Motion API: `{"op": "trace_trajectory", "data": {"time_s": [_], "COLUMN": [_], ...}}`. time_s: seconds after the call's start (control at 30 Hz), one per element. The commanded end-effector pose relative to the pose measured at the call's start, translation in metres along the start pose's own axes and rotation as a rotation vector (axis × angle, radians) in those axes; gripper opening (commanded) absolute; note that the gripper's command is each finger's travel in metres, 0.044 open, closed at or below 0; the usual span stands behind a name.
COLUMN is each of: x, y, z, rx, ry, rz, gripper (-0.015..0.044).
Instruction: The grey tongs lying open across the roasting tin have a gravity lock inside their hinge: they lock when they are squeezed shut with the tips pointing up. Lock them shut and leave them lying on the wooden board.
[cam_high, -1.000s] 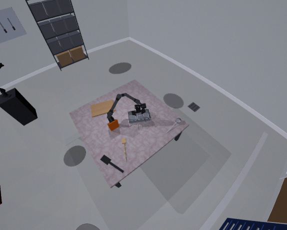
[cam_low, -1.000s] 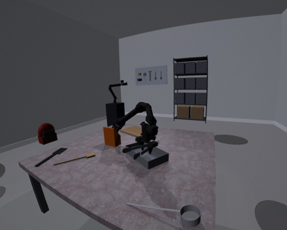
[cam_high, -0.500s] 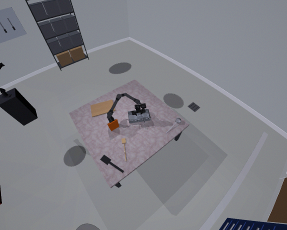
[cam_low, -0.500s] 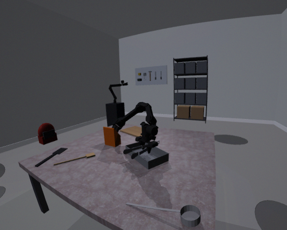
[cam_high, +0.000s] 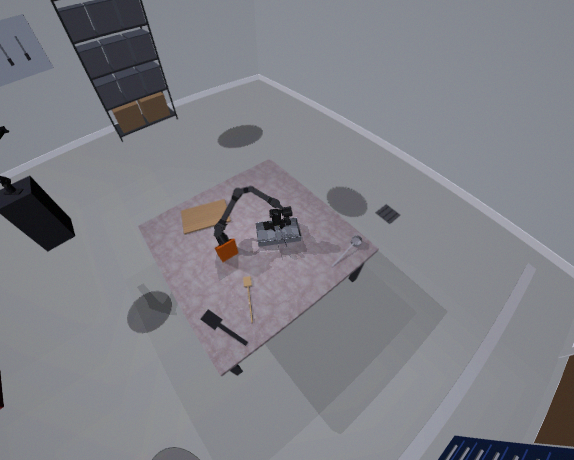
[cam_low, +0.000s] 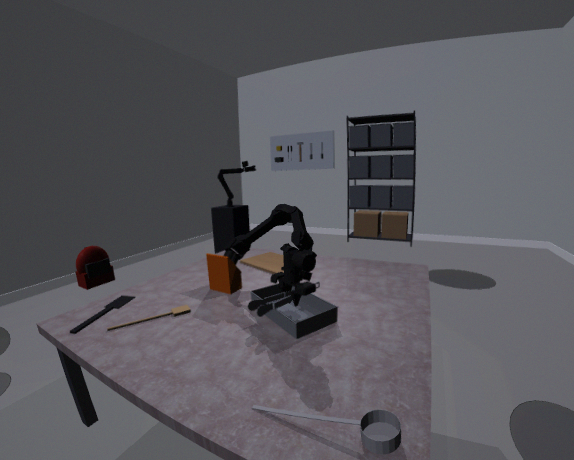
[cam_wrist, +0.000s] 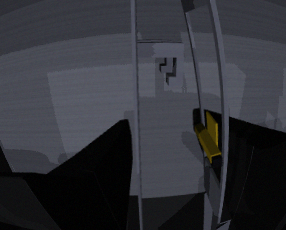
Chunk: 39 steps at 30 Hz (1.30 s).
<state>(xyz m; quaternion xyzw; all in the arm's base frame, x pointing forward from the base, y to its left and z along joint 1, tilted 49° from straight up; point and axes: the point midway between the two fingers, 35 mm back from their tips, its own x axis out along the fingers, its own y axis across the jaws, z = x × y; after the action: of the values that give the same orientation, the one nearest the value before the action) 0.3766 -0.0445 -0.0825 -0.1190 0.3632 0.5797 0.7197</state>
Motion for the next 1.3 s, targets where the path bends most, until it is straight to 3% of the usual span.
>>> {"op": "trace_trajectory", "data": {"time_s": [0.0,0.6,0.8,0.97,1.1,1.27], "x": [0.000,0.000,0.000,0.000,-0.023,-0.089], "y": [0.000,0.000,0.000,0.000,-0.005,-0.006], "z": [0.000,0.000,0.000,0.000,-0.001,-0.002], "rx": [-0.001,-0.001,-0.001,-0.001,0.000,0.004], "ry": [0.000,0.000,0.000,0.000,0.003,0.005], "rz": [0.000,0.000,0.000,0.000,-0.002,-0.002], "gripper": [0.0135,0.0015,-0.0143,-0.0150,-0.0150,-0.0150]}}
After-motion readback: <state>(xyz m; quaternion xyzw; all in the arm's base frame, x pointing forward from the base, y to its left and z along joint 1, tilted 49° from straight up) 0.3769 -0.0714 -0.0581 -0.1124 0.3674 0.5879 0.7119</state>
